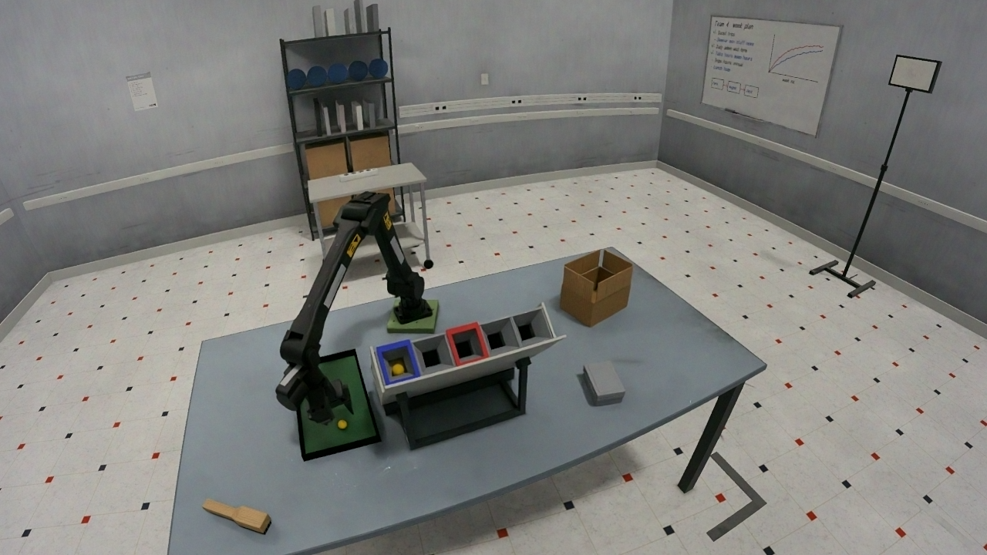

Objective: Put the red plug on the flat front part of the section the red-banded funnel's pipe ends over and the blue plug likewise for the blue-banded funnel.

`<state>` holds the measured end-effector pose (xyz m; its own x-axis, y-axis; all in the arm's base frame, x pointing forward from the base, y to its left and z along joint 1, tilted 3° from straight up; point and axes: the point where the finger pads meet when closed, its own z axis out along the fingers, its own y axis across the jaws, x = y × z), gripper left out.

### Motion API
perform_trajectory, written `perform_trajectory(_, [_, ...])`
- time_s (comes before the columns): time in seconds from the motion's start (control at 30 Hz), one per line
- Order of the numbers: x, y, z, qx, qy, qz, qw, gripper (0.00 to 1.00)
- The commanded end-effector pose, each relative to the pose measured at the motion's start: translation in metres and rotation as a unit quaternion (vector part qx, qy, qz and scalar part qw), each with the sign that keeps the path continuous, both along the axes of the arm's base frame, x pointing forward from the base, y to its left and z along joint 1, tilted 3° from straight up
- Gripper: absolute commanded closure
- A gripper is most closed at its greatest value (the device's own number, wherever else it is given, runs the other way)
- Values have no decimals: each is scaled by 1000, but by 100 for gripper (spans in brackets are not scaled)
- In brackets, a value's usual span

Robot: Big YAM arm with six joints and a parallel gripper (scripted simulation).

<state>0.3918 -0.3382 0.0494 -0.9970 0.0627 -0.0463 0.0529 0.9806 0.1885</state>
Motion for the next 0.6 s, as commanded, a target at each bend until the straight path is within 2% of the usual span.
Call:
perform_trajectory(0.0, [3, -2, -3, -6, -5, 4, 1000, 20])
perform_trajectory(0.3, [4, -2, -19, -6, -5, 4, 1000, 20])
perform_trajectory(0.57, [3, -1, -24, -6, -5, 4, 1000, 20])
